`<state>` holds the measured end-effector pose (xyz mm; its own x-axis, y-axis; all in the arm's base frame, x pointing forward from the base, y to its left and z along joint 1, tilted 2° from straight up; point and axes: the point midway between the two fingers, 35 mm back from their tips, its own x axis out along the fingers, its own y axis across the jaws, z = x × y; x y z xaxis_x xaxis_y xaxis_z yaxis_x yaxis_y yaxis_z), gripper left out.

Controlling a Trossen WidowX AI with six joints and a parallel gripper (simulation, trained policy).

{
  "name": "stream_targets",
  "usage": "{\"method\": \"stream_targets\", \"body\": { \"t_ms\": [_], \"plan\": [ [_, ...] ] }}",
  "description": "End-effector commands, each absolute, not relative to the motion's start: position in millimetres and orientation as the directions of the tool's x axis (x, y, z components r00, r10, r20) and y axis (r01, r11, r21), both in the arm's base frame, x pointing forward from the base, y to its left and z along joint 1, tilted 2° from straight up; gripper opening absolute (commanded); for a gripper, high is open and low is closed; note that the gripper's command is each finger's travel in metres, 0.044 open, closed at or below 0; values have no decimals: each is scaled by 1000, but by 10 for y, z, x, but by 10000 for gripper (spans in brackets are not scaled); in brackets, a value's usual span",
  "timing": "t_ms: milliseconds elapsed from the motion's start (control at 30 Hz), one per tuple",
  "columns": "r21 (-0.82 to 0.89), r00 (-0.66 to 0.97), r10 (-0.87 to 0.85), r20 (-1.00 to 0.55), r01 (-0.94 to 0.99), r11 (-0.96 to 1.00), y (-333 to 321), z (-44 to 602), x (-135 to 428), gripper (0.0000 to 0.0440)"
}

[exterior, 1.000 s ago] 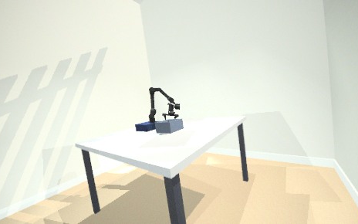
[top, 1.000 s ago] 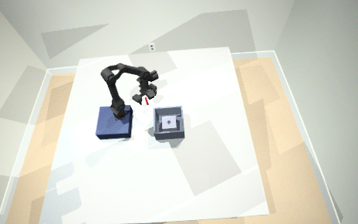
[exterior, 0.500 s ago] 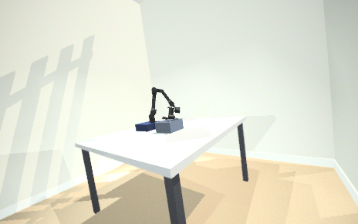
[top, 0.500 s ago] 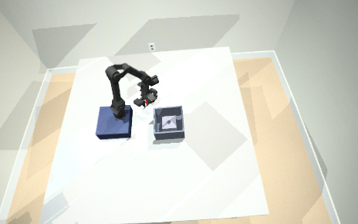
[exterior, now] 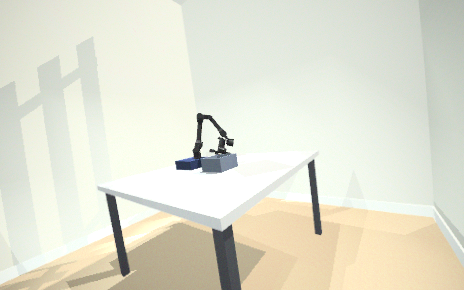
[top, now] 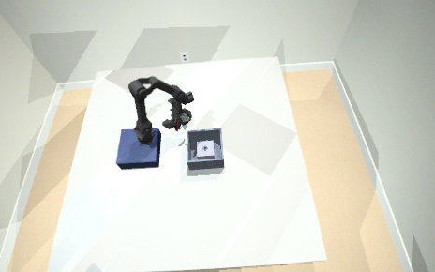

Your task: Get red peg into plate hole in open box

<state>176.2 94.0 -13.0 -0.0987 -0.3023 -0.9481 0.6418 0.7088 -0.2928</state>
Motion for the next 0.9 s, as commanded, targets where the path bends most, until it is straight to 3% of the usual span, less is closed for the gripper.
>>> {"method": "stream_targets", "body": {
  "t_ms": [0, 867],
  "plan": [
    [-269, -51, -310, -949, 643, 717, 936, 67, 1894, 0],
    [-168, 85, -373, -924, 785, 596, 410, 1075, 2519, 0]
  ]
}}
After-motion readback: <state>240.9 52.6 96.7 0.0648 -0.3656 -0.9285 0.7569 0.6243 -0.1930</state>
